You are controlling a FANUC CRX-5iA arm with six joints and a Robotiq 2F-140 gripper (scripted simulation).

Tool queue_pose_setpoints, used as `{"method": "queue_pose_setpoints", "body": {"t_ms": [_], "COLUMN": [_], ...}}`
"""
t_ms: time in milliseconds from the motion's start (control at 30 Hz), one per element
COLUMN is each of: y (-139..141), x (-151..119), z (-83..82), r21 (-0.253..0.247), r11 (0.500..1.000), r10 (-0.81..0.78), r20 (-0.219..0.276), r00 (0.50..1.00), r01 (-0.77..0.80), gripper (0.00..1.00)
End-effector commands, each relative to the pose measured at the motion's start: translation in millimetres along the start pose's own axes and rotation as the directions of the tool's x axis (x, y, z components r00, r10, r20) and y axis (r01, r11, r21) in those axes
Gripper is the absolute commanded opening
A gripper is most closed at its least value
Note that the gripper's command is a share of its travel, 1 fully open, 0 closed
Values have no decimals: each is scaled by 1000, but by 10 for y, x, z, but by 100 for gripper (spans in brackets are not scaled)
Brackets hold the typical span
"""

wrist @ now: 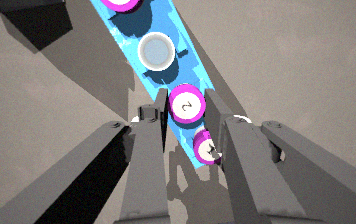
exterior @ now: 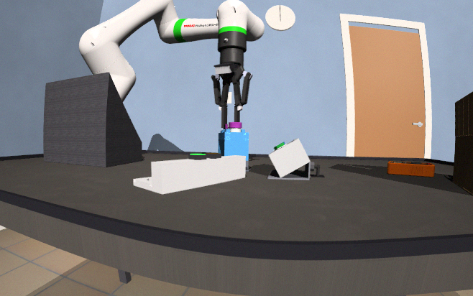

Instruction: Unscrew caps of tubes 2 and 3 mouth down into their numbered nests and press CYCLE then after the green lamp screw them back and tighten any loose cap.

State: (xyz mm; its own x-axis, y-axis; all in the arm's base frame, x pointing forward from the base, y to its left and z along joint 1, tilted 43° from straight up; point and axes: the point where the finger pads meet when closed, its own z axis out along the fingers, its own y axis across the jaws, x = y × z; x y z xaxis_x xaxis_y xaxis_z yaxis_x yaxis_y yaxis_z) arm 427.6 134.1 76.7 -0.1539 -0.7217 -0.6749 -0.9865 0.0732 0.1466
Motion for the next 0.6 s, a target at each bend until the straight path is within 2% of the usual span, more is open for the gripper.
{"method": "queue_pose_setpoints", "body": {"t_ms": [0, 33, 367, 467, 567], "y": [-5, -5, -5, -5, -5], "x": [0, 1, 0, 0, 0], "z": [-6, -10, -9, -13, -13], "r21": [-1, -1, 0, -1, -2], "r11": [1000, 1000, 1000, 1000, 989], "r10": [14, 14, 14, -26, -146], "r20": [-11, -11, -11, -11, -11], "r00": [1000, 1000, 1000, 1000, 989], "r01": [-14, -14, -14, 26, 146], "gripper": [30, 41, 41, 41, 41]}}
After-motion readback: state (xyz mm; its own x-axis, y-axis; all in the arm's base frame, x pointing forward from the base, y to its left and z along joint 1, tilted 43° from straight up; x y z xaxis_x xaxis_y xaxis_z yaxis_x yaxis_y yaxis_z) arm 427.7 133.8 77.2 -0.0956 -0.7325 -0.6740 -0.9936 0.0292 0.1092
